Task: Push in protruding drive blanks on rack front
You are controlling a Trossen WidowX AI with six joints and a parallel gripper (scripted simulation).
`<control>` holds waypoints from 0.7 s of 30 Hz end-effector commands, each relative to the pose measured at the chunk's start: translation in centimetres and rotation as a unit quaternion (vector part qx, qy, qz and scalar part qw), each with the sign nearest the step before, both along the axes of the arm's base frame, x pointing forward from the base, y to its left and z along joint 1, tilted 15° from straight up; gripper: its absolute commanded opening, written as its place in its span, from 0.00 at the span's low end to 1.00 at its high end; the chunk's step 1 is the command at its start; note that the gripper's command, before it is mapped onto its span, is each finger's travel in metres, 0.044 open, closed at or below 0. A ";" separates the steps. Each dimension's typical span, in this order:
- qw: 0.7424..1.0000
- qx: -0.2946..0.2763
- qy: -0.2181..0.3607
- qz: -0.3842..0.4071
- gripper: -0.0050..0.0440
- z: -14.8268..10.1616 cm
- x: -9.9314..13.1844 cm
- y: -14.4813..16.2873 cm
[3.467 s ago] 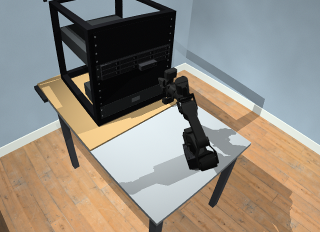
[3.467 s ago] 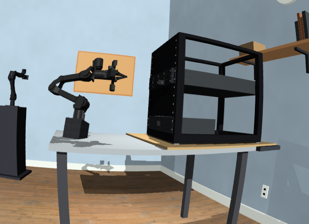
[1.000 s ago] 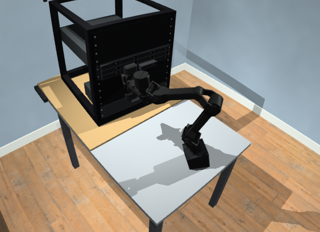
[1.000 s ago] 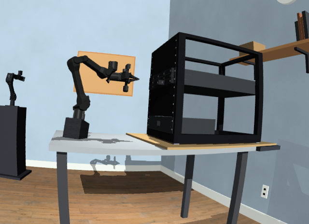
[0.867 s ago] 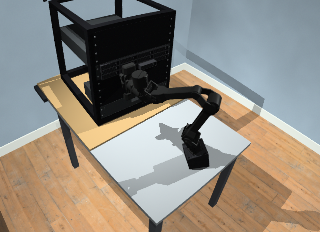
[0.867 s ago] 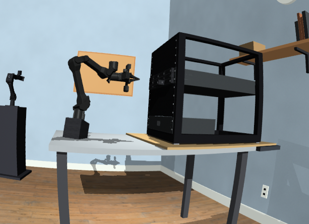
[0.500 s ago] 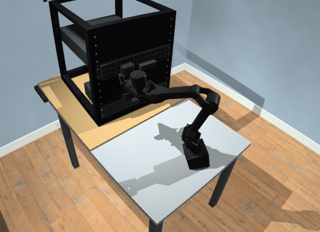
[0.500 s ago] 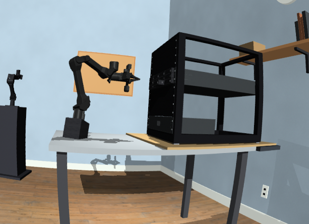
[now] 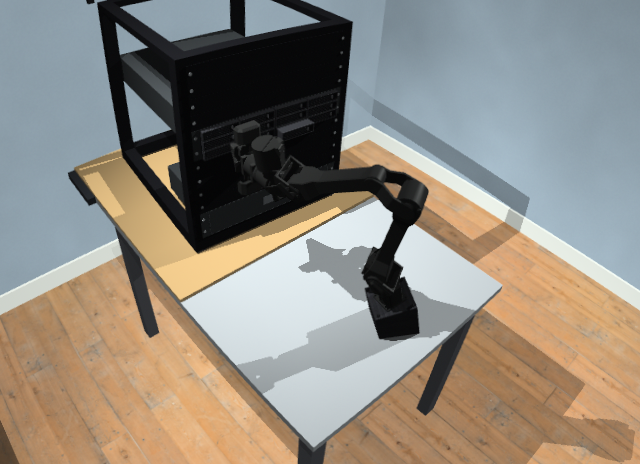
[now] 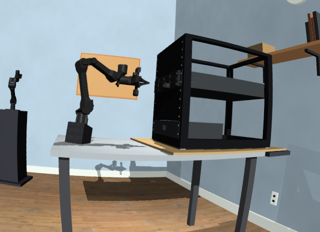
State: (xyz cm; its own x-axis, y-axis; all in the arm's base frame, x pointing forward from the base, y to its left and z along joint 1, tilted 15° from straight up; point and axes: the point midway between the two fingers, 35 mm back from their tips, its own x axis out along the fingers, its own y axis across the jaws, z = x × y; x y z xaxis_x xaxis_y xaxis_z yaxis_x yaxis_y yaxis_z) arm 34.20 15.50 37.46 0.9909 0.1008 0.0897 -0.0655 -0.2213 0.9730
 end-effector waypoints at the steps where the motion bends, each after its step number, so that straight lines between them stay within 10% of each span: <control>1: 1.000 0.010 -0.013 0.001 0.00 1.4 0.5 0.0; 21: 1.000 0.008 -0.014 0.001 0.00 1.4 0.2 -0.2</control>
State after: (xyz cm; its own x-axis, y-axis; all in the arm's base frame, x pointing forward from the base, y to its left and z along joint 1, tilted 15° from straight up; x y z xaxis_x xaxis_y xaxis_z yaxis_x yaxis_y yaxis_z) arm 34.75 15.61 37.84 0.9901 0.1026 0.0958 -0.0707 -0.2255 0.9717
